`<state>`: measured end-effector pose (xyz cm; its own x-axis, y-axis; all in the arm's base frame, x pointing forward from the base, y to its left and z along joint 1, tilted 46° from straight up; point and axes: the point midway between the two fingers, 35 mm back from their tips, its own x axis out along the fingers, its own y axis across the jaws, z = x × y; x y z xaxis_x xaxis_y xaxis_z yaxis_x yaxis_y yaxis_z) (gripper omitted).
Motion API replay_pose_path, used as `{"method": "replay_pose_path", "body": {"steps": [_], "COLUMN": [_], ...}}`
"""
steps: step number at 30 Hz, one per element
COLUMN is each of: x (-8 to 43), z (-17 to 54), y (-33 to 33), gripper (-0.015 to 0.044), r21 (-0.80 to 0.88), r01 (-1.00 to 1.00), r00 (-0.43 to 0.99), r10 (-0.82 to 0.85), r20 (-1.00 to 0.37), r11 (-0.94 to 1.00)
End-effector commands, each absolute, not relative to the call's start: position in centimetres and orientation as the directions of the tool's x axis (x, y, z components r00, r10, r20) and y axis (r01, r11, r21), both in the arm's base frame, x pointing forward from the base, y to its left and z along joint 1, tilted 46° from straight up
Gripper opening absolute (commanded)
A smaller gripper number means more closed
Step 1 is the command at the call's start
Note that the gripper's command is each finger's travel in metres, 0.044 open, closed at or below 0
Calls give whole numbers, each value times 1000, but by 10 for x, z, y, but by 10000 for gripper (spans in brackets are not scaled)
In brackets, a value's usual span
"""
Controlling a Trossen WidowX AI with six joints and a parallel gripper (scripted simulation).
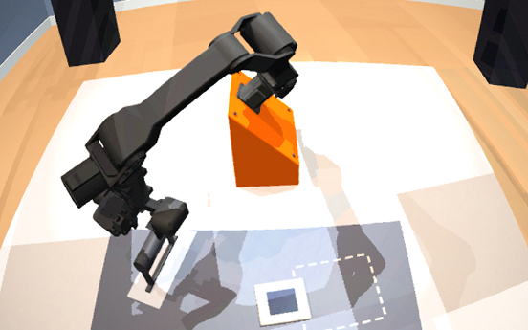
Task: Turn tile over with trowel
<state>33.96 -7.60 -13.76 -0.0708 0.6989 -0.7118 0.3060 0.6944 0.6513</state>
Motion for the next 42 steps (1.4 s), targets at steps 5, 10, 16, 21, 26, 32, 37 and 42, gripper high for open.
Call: {"method": "replay_pose_path", "body": {"steps": [5, 10, 16, 21, 26, 32, 37, 42], "x": [339, 339, 338, 338, 337, 336, 336, 336], "z": [-138, -142, -149, -155, -161, -167, -170, -170], "y": [-76, -72, -65, -59, -54, -47, -44, -44], "gripper": [270, 270, 270, 270, 270, 270, 244, 132], "r21": [674, 674, 674, 674, 675, 675, 676, 676], "r01": [205, 205, 205, 205, 205, 205, 205, 205], "r00": [-76, -76, -76, -76, -76, -76, -76, -76], "r10": [698, 698, 698, 699, 699, 699, 700, 700], "r20": [-712, -712, -712, -712, -711, -711, -710, -710], "r11": [710, 710, 709, 709, 709, 708, 708, 708]}}
